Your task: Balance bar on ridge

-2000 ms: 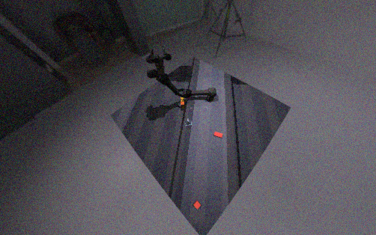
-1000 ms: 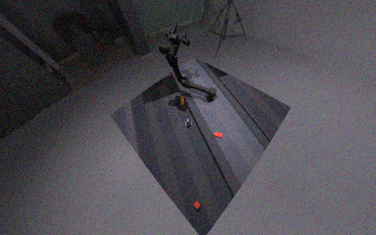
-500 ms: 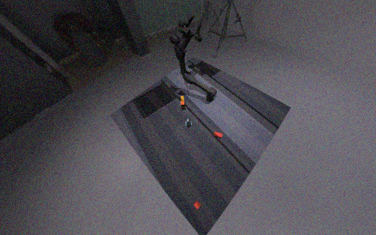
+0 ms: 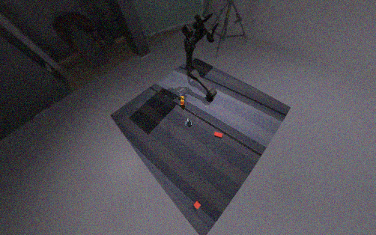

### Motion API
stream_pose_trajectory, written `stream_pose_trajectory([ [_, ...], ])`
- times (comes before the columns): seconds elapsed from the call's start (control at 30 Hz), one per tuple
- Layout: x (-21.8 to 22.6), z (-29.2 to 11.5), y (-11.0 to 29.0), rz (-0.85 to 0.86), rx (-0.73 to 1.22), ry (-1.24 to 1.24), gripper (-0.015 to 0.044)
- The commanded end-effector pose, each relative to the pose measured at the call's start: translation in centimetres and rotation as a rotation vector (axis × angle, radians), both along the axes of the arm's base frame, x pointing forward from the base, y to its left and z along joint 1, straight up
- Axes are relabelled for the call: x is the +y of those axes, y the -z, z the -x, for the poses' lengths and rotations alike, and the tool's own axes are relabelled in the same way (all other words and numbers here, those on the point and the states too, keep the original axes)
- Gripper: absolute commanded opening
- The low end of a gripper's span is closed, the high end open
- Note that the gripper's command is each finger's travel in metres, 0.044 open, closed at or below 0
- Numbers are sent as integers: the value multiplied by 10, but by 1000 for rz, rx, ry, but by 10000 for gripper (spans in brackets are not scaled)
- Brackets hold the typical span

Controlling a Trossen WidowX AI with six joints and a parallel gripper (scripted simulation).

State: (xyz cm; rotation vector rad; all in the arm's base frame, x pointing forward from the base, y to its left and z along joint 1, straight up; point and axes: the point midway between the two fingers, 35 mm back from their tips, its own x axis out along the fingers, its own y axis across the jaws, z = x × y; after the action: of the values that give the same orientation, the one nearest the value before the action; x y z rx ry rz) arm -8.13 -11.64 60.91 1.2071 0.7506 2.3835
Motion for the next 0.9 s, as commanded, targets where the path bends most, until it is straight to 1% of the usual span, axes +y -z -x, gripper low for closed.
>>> stream_pose_trajectory([
  [0.0,34,2,0,62,7,89,315],
  [0.43,120,-6,7,259,68,312,315],
  [0.87,193,-41,25,444,158,540,315],
])
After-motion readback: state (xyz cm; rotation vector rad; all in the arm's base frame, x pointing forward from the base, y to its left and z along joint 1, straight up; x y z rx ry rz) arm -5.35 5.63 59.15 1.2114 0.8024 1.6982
